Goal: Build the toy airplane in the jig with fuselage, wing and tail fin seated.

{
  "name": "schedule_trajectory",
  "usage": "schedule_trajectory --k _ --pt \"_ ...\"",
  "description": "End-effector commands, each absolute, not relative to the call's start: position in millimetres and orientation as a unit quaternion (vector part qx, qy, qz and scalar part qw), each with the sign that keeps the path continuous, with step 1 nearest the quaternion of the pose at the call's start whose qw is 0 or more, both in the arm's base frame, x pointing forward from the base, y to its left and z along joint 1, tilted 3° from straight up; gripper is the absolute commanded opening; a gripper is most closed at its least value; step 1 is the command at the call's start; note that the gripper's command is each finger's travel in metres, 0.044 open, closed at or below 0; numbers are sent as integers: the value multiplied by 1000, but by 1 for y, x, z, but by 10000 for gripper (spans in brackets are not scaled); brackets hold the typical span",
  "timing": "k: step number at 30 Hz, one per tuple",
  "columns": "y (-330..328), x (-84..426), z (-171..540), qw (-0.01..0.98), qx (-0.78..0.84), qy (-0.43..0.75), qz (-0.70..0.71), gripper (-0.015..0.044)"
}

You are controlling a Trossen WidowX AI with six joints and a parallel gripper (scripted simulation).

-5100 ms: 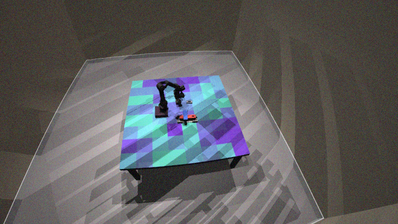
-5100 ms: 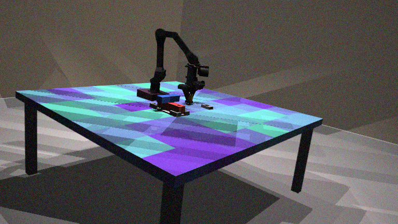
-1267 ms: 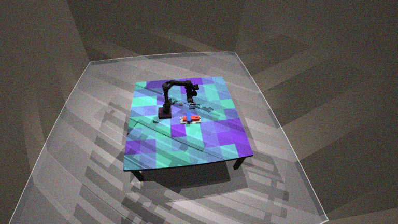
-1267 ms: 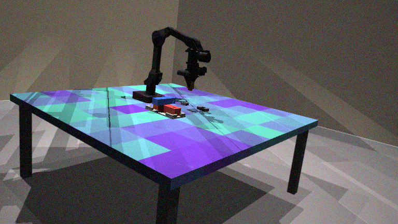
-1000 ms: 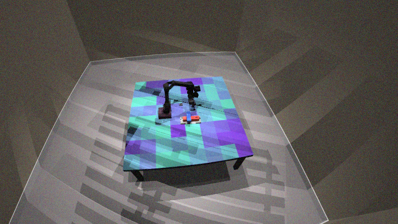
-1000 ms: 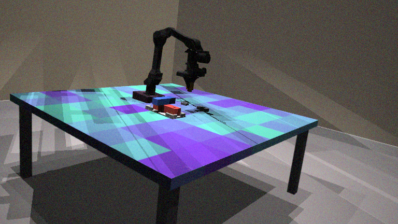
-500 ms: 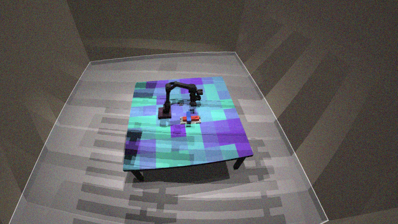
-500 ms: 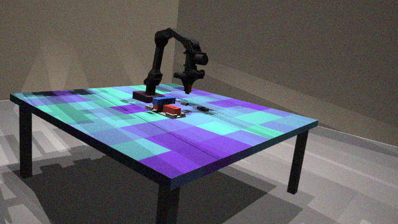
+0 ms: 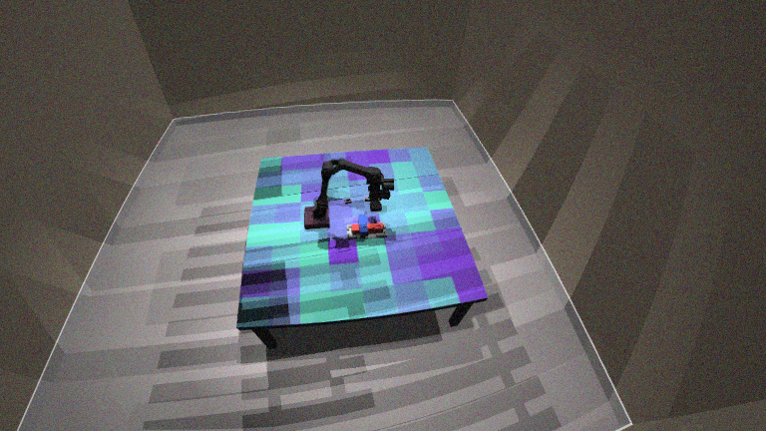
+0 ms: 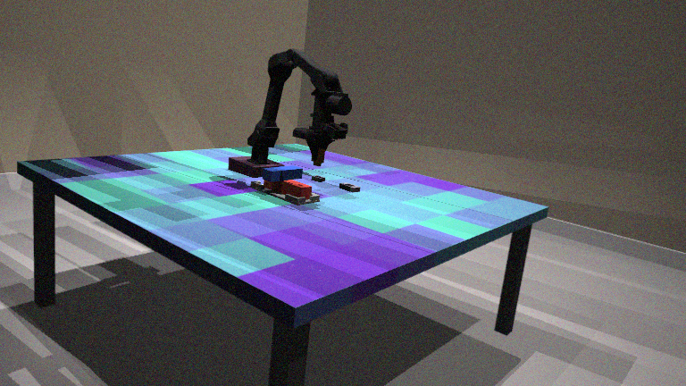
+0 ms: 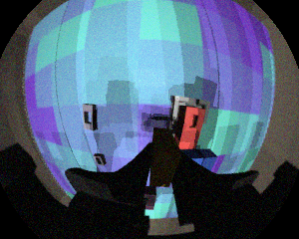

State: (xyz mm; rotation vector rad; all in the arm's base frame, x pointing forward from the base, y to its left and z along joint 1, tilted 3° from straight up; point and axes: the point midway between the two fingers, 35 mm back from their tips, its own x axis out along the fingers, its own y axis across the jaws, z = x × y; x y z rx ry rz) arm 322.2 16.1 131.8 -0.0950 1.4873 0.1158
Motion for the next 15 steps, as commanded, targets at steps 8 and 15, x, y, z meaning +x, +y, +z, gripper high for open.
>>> schedule_trajectory --k 8,15 --pt "-14 337 126 734 -43 675 55 0" --pt "-34 343 121 732 -43 677 56 0"
